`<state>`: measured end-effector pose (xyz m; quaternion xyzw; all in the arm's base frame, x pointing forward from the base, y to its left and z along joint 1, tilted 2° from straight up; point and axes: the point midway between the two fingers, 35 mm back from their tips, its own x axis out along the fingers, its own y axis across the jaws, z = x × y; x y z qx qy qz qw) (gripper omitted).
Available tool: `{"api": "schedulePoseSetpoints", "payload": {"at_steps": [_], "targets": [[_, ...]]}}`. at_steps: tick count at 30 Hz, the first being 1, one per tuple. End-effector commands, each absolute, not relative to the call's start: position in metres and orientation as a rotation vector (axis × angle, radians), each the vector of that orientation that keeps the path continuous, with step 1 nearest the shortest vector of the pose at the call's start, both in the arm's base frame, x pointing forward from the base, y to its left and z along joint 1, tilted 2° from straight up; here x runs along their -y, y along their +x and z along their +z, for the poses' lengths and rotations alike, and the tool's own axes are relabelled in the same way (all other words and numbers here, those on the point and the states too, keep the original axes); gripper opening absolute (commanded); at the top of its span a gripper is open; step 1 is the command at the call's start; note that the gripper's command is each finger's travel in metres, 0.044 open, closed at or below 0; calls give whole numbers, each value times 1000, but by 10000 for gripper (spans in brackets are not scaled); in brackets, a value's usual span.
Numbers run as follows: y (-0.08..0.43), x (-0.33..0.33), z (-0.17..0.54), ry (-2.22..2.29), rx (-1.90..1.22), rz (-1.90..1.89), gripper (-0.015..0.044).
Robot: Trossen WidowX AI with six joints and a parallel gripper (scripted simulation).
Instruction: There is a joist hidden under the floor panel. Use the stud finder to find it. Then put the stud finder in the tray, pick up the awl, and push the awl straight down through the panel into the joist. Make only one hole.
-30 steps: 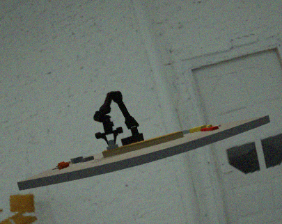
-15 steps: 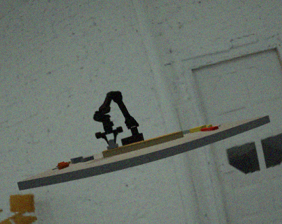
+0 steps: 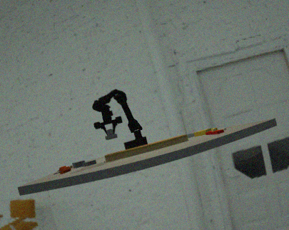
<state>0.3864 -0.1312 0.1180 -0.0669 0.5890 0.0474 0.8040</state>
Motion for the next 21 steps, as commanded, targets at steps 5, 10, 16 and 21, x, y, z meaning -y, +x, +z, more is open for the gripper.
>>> {"api": "schedulePoseSetpoints", "payload": {"at_steps": [5,10,16,21], "targets": [[392,115,124,-172,-1254,130,0],[398,81,120,-222,-1250,203,0],[402,38,117,-283,-1243,291,0],[402,3,113,-335,-1236,364,0]]}}
